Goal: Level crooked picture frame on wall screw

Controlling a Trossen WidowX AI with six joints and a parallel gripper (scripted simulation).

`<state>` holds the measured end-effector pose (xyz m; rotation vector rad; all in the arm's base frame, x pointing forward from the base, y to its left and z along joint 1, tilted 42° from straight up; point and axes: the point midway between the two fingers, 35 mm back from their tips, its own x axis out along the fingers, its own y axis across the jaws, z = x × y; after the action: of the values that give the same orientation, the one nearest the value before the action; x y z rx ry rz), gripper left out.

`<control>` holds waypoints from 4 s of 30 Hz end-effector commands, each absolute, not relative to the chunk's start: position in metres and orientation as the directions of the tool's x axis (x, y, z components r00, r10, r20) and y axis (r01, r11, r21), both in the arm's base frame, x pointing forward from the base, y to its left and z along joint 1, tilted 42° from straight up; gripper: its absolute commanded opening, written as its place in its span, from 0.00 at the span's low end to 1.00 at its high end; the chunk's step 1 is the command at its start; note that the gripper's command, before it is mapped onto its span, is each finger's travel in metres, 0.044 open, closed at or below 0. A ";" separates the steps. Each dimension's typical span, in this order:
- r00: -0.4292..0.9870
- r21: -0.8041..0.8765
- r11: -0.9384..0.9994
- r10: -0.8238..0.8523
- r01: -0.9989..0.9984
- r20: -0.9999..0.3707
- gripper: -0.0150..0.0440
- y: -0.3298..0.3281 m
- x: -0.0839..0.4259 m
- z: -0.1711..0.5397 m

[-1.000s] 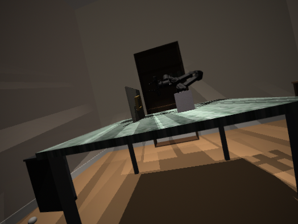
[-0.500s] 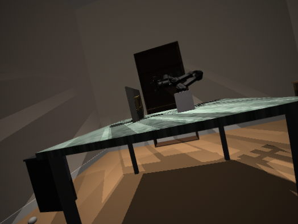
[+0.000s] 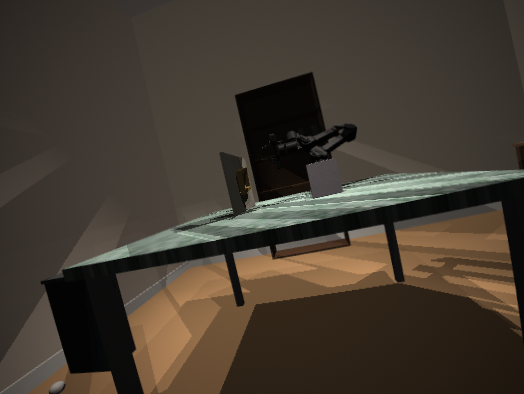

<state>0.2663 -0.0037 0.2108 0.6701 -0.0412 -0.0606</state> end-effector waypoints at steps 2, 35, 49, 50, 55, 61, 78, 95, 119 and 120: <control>0.997 0.619 0.784 -0.074 0.044 0.023 0.69 -0.004 0.266 0.213; 0.997 0.636 0.770 -0.074 0.042 0.025 0.69 -0.044 0.272 0.168; 0.997 0.636 0.770 -0.074 0.042 0.025 0.69 -0.044 0.272 0.168; 0.997 0.636 0.770 -0.074 0.042 0.025 0.69 -0.044 0.272 0.168; 0.997 0.636 0.770 -0.074 0.041 0.025 0.69 -0.045 0.277 0.170; 0.997 0.637 0.770 -0.074 0.040 0.027 0.69 -0.048 0.311 0.176; 0.997 0.637 0.770 -0.074 0.039 0.028 0.69 -0.050 0.352 0.170; 0.997 0.637 0.770 -0.074 0.039 0.029 0.69 -0.051 0.361 0.171; 0.997 0.637 0.770 -0.074 0.038 0.030 0.69 -0.053 0.391 0.172; 0.997 0.637 0.770 -0.074 0.038 0.030 0.69 -0.053 0.391 0.172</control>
<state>0.3880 -0.0518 0.1700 0.6862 -0.0466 -0.0587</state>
